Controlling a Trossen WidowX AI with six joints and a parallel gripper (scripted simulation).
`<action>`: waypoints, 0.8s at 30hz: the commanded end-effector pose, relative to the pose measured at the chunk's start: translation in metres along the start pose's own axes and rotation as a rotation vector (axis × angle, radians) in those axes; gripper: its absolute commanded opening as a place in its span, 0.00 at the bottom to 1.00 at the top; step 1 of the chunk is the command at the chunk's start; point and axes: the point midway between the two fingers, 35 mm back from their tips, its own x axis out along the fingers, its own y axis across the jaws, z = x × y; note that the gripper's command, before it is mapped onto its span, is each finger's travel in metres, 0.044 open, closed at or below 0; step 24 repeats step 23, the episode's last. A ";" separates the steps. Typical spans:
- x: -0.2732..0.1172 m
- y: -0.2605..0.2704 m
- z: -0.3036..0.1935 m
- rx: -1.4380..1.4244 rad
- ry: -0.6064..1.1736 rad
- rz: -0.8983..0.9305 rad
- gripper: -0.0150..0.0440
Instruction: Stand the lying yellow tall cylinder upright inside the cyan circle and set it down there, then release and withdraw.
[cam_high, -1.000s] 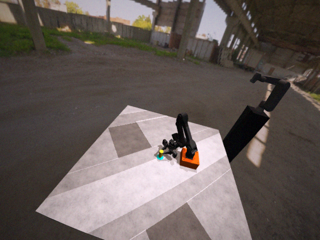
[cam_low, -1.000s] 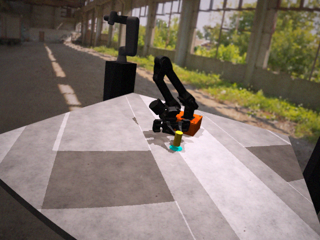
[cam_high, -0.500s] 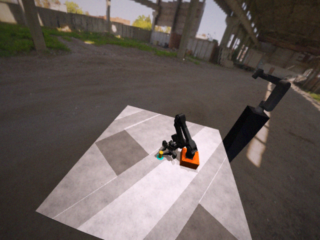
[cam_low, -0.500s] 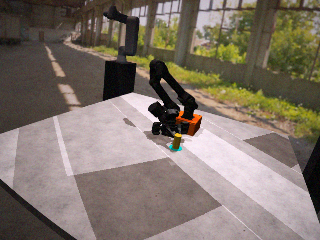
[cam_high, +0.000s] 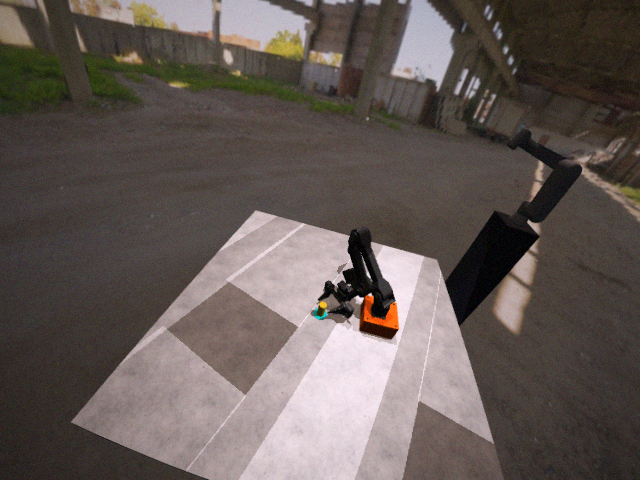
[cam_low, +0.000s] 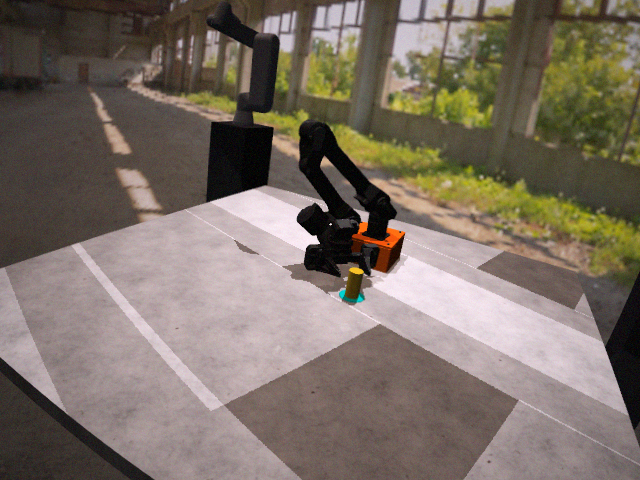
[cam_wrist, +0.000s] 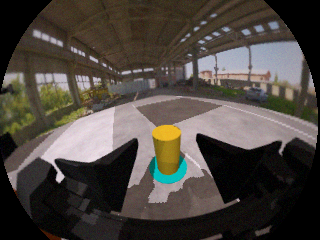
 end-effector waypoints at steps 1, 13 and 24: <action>0.000 0.000 0.001 -0.006 -0.004 0.003 0.93; -0.001 -0.009 0.025 -0.009 -0.006 0.004 0.93; -0.003 -0.011 0.048 -0.011 -0.007 0.005 0.93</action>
